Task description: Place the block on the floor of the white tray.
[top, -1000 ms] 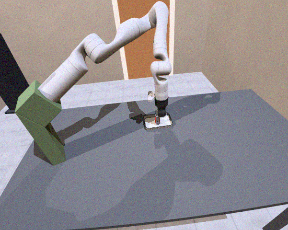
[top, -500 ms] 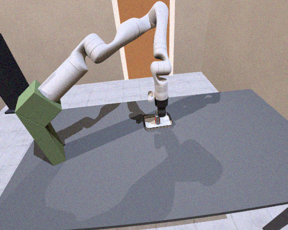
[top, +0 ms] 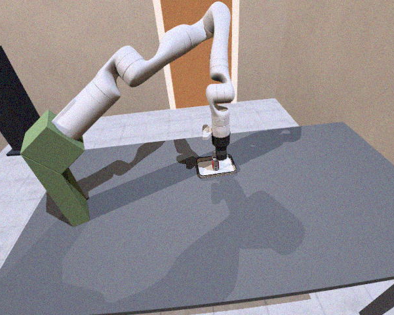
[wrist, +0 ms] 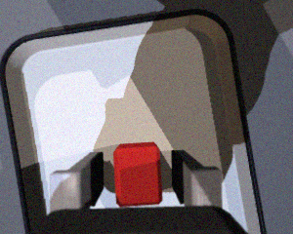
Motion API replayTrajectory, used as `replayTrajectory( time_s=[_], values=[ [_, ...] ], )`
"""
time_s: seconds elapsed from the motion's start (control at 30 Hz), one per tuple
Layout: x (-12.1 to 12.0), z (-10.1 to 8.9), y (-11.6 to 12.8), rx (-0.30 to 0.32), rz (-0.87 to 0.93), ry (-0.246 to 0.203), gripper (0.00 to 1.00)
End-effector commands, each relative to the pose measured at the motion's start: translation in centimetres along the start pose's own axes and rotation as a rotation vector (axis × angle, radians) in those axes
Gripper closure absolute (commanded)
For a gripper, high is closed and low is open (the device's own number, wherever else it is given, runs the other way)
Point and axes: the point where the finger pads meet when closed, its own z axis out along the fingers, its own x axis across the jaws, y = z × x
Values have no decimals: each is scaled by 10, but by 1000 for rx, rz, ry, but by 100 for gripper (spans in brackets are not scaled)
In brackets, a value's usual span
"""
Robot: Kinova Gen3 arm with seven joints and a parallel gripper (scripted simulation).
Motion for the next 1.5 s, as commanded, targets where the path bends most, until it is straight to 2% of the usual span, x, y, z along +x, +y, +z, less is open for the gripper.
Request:
replayTrajectory(
  time_s=[0.0, 0.17, 0.6, 0.87, 1.47],
  values=[
    [0, -2, 0, -1, 1, 0, 16],
    [0, -6, 0, -1, 1, 0, 16],
    [0, -42, 0, -1, 1, 0, 16],
    [0, -54, 0, -1, 1, 0, 16],
    [0, -58, 0, -1, 1, 0, 16]
  ],
)
